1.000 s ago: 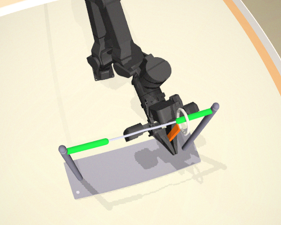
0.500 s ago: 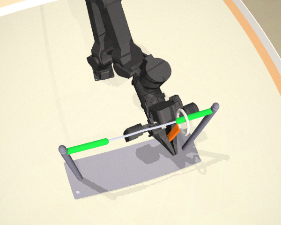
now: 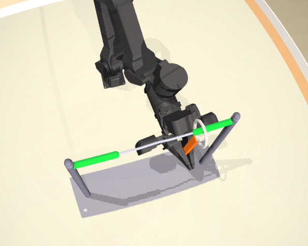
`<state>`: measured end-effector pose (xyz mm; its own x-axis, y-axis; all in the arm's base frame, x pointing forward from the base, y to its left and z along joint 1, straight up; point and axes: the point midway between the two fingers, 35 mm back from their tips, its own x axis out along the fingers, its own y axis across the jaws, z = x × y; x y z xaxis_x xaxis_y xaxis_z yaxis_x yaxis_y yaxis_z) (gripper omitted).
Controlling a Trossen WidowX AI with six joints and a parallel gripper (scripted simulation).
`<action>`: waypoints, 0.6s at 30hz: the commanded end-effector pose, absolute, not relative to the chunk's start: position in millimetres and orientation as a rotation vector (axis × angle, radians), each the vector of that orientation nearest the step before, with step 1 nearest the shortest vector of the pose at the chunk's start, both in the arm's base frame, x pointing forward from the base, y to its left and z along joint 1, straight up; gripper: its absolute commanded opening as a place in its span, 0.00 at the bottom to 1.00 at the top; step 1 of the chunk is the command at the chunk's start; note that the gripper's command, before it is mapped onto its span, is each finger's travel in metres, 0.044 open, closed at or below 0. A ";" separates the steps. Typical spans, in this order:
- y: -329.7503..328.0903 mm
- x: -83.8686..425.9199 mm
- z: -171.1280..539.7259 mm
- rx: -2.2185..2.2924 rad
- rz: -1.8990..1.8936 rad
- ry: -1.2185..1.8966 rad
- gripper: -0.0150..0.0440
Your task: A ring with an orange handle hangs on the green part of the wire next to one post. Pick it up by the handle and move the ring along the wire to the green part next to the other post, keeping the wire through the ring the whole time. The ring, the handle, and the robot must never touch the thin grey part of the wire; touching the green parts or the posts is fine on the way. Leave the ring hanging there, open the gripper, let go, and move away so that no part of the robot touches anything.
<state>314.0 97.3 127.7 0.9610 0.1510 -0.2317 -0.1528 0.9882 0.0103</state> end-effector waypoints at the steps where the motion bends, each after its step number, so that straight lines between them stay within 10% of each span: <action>1: 97.4 314.0 127.7 -0.008 0.154 0.234 0.18; 9: 97.3 313.2 128.1 -0.008 0.154 0.234 0.53; 18: 95.9 299.5 133.5 -0.006 0.152 0.236 0.53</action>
